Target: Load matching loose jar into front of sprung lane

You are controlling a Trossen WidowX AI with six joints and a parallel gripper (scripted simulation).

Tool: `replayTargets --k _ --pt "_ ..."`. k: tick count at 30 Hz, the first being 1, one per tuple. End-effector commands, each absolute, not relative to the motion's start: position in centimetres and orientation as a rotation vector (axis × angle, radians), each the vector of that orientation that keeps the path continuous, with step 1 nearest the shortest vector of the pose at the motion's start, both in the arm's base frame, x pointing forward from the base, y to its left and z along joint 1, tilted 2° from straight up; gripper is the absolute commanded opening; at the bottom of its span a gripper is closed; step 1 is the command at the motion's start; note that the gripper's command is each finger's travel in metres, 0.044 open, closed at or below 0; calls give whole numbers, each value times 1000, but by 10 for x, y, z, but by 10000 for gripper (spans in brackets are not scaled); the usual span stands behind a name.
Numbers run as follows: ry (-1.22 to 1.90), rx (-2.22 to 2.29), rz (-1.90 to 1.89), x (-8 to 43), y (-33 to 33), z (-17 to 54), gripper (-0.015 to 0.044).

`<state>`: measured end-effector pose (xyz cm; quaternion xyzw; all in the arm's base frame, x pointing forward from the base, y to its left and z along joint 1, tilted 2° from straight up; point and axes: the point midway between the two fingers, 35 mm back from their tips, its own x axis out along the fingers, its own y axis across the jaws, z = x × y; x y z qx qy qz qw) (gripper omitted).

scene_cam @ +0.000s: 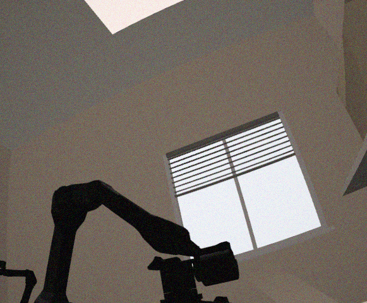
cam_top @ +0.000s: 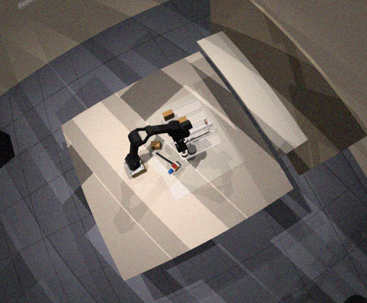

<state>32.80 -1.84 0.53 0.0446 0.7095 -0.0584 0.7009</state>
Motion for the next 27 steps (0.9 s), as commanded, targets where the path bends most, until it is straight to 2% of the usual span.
replayTargets --k 1,27 --pt "1551 95 -128 337 -19 8 0" --pt "1551 95 -128 340 -20 8 0"
